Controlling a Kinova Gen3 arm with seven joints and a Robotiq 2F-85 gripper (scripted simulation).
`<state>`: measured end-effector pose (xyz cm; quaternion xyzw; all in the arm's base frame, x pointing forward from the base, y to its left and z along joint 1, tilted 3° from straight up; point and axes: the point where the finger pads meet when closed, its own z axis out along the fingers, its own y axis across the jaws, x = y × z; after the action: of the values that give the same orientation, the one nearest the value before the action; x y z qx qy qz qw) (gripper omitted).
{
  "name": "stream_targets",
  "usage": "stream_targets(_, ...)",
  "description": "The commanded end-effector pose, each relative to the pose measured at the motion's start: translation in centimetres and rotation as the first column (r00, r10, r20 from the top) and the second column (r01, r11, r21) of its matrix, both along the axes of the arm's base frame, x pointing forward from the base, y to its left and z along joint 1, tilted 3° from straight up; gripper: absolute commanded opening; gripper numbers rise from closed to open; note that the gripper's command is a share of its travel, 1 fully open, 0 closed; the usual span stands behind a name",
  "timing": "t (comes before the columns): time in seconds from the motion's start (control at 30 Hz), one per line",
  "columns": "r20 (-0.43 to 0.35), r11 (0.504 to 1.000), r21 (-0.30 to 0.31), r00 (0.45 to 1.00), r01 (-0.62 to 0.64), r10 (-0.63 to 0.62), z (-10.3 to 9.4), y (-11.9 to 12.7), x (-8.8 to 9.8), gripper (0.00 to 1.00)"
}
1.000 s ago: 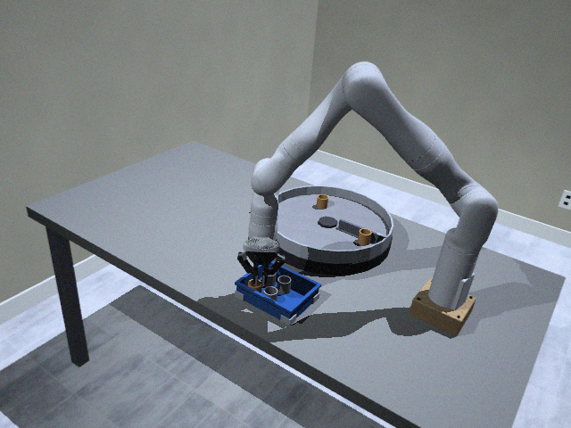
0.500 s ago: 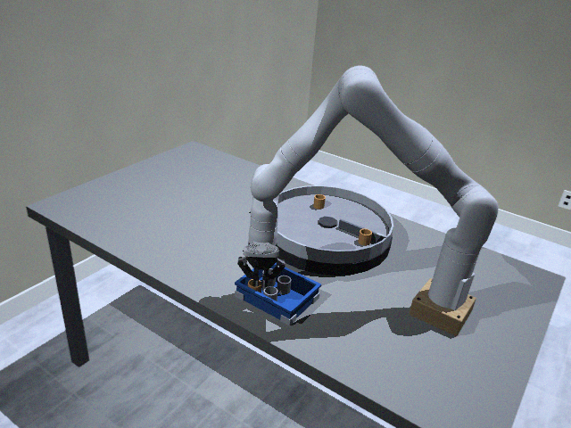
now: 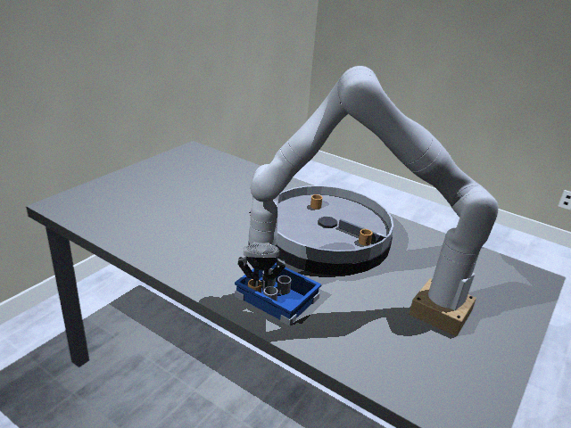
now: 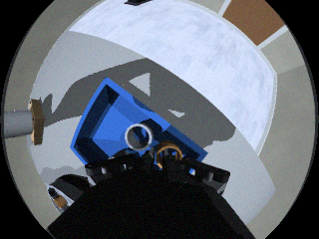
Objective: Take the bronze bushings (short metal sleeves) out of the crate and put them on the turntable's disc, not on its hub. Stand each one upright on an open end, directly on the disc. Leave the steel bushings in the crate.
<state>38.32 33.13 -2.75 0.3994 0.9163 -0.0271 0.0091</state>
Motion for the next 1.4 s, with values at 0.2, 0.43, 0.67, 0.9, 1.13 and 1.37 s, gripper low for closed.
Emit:
stream_targets(0.2, 0.001, 1.0, 0.002, 1.0, 0.0, 0.0, 0.09, 0.06, 0.05, 0.12)
stream_targets(0.43, 0.001, 1.0, 0.002, 1.0, 0.0, 0.0, 0.09, 0.06, 0.05, 0.12)
stream_targets(0.67, 0.001, 1.0, 0.002, 1.0, 0.0, 0.0, 0.09, 0.06, 0.05, 0.0)
stream_targets(0.9, 0.001, 1.0, 0.002, 1.0, 0.0, 0.0, 0.09, 0.06, 0.05, 0.0)
stream_targets(1.13, 0.001, 1.0, 0.002, 1.0, 0.0, 0.0, 0.09, 0.06, 0.05, 0.0)
stream_targets(1.37, 0.001, 1.0, 0.002, 1.0, 0.0, 0.0, 0.09, 0.06, 0.05, 0.0)
